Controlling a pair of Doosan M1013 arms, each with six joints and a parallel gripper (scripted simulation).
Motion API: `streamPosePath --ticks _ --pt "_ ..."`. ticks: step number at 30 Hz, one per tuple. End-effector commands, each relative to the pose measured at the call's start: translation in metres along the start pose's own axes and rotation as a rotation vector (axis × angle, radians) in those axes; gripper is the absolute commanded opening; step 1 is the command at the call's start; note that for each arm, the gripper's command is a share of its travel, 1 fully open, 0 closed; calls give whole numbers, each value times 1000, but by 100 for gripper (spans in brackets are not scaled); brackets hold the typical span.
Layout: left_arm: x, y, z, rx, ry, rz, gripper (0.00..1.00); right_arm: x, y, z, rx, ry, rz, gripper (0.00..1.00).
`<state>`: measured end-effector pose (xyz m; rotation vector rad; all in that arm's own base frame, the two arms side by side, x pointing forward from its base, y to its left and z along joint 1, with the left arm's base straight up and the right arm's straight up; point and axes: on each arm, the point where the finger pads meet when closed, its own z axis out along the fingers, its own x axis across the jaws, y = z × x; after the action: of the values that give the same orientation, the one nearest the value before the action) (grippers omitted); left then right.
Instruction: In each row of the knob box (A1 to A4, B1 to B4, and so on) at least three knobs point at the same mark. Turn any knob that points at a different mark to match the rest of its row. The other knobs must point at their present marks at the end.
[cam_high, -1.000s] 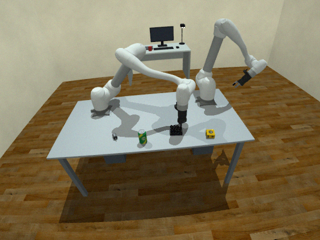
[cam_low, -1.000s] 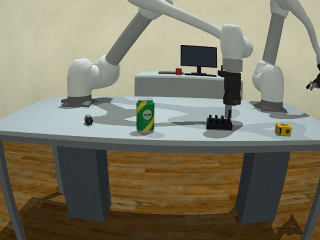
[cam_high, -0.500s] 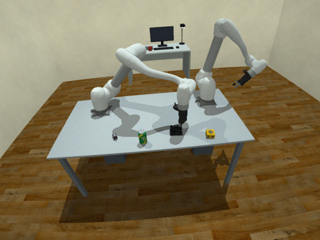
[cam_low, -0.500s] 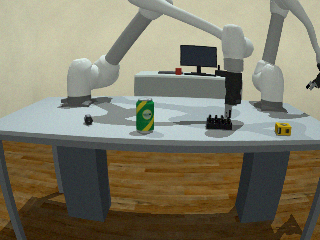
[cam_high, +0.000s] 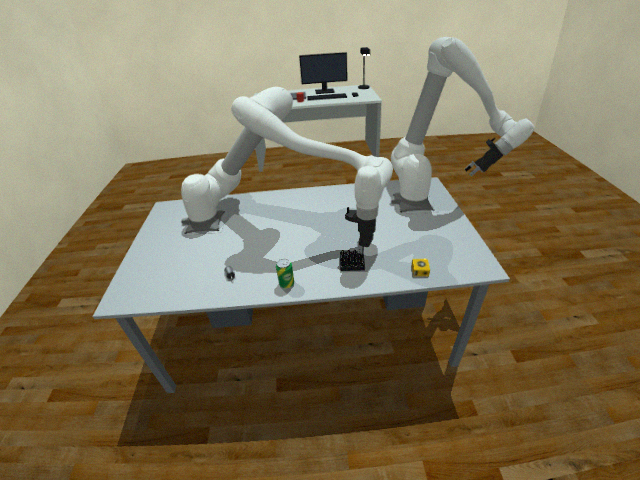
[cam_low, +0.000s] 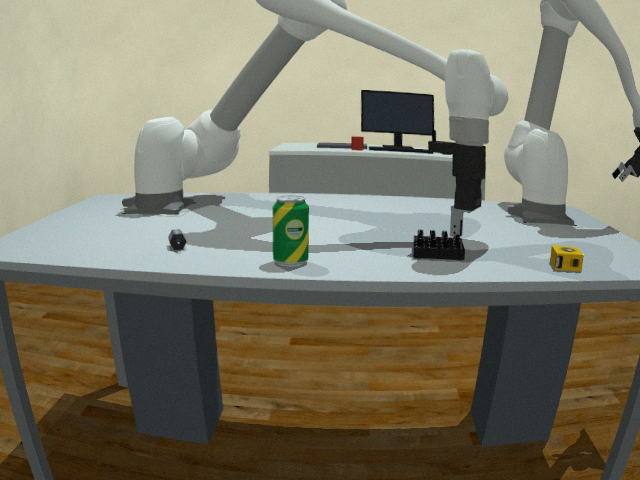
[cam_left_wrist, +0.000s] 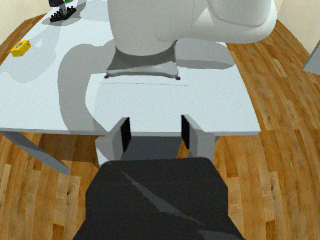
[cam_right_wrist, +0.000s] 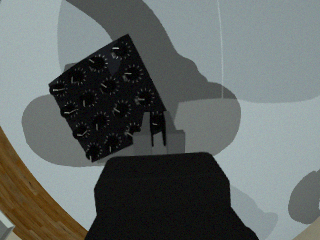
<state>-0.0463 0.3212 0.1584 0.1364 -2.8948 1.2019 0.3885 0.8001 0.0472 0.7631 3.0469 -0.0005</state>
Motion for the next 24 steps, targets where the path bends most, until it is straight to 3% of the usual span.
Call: streamPosePath --ticks 1,20,21,24 --pt "0 0 0 -1 0 0 100 0 0 -1 -2 1 -40 30" --pt "0 0 0 -1 0 0 100 0 0 -1 -2 1 -103 30" --pt "0 0 0 -1 0 0 100 0 0 -1 -2 1 -103 46" --pt "0 0 0 -1 0 0 100 0 0 -1 -2 1 -103 46"
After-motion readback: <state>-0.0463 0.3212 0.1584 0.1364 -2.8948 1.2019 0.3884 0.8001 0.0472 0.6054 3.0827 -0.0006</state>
